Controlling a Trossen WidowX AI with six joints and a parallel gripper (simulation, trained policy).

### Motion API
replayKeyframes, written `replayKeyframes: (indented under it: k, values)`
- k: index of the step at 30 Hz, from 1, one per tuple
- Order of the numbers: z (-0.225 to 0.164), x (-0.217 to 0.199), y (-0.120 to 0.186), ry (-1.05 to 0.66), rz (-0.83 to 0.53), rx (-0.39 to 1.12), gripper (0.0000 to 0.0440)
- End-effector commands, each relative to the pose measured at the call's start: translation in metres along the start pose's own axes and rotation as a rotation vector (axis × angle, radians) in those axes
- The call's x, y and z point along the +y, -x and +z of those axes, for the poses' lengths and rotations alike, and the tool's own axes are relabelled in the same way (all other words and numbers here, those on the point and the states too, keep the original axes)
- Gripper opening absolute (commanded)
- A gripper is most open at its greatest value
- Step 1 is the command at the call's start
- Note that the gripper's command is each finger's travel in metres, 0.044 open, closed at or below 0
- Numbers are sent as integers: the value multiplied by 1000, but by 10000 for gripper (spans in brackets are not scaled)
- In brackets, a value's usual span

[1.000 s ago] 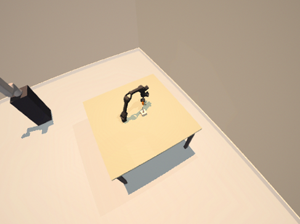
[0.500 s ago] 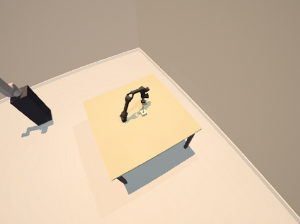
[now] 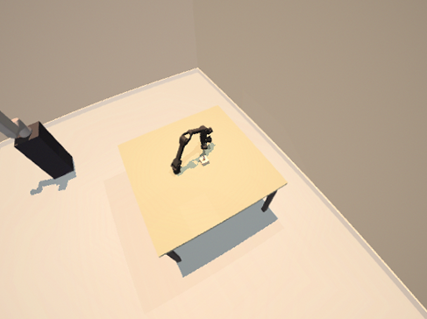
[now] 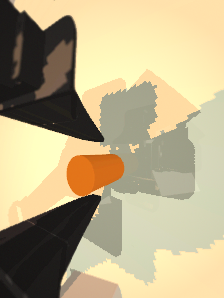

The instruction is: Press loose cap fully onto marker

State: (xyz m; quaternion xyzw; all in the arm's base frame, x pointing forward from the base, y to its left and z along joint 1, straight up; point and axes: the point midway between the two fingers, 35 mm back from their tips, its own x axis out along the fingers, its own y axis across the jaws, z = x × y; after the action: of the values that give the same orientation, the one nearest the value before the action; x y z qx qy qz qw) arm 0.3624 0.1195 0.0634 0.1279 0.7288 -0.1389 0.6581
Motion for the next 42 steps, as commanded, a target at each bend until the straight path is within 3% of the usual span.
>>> replayKeyframes:
  k: [1,7,8,23,42]
  values:
    - [0,-1,-8,17,-14,1,234]
    - [-1,-3,2,36,-21,-17,79]
    - [0,-4,5,36,-20,-24,72]
    - [6,-26,62,37,0,-84,51]
    - [-2,-110,104,-41,2,-22,26]
